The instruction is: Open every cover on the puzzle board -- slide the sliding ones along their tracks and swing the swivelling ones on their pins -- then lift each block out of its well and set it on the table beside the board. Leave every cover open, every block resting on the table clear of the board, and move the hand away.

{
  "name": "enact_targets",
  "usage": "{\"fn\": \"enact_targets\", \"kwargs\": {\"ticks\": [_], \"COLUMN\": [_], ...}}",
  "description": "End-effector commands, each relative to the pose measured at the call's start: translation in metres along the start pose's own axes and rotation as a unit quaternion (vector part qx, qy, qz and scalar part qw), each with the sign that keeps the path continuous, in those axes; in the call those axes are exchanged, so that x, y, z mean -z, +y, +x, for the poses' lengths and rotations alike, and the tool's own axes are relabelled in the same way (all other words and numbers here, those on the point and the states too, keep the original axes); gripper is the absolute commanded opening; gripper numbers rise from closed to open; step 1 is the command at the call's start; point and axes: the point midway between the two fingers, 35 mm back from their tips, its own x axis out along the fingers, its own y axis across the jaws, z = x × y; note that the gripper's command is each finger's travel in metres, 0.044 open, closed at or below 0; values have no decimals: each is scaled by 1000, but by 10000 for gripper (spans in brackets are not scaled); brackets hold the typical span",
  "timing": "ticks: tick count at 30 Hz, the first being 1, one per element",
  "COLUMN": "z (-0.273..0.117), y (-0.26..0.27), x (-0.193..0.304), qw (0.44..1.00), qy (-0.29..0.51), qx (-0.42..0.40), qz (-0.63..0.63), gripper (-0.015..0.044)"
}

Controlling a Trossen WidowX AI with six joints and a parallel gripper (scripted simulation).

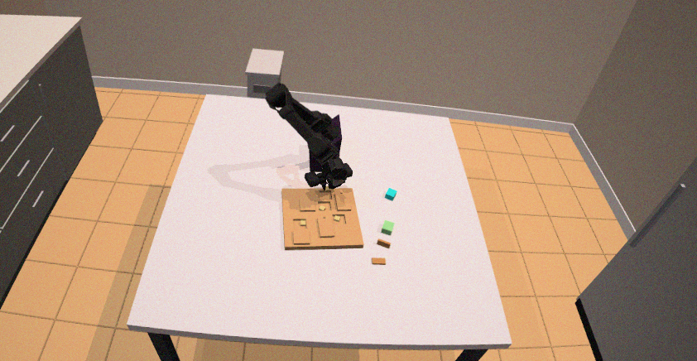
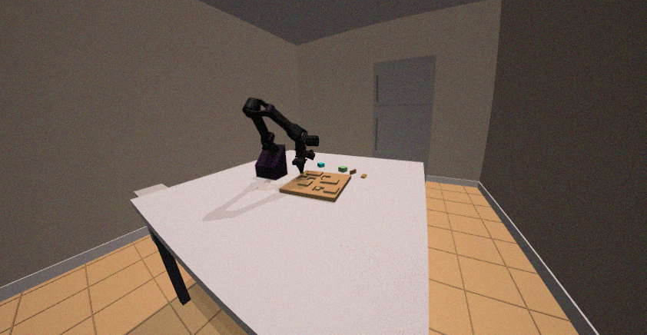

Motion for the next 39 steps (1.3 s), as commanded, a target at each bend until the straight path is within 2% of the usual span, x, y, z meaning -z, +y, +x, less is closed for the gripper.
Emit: {"fn": "enact_targets", "kwargs": {"ticks": [1, 27, 39], "z": [-8, -60, -67], "y": [-1, 0, 23], "x": [-3, -3, -35], "qw": [1000, 1000, 1000], "qy": [-5, -6, -9], "qx": [0, -1, -5], "qz": [5, 5, 4], "gripper": [80, 80, 80]}}
